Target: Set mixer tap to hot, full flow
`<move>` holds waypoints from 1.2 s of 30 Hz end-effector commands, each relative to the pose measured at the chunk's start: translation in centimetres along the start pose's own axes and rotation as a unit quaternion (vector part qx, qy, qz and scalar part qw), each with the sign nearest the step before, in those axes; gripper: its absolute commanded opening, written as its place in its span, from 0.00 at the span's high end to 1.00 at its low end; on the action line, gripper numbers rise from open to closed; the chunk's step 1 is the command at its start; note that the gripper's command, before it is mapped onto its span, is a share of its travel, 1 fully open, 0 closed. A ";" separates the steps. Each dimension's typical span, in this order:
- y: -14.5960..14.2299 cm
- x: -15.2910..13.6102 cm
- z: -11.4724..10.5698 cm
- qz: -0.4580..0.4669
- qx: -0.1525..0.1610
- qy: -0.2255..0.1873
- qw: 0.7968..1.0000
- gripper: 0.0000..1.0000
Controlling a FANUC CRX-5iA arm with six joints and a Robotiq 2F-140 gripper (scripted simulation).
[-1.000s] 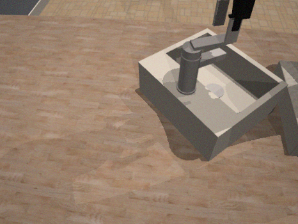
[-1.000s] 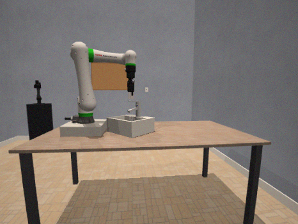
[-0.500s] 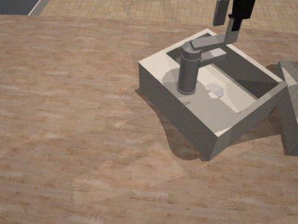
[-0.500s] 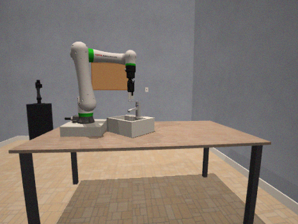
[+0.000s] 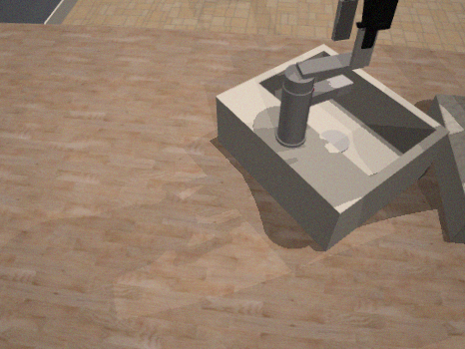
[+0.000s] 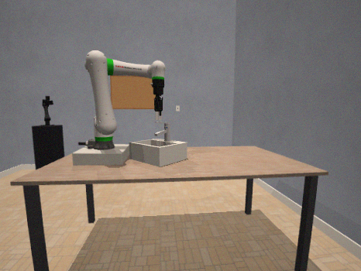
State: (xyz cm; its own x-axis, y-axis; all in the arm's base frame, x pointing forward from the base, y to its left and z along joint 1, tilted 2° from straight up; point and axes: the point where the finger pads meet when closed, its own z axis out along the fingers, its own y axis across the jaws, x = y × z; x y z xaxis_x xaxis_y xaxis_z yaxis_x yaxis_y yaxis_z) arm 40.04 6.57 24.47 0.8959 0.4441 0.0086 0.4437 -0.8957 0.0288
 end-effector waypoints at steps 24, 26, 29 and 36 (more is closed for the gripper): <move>0.0 0.0 1.7 0.000 0.000 0.000 1.000 0.60; 0.0 0.0 2.0 0.000 0.000 0.000 1.000 0.60; 0.0 0.0 2.5 0.000 0.000 0.000 1.000 0.60; 0.0 0.0 3.2 0.000 0.000 0.000 1.000 0.60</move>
State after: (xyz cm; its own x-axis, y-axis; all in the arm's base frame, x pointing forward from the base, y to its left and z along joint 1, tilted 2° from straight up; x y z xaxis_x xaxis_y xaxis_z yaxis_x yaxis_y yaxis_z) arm 40.11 6.50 21.46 0.8959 0.4441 0.0086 0.4437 -0.8957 0.0288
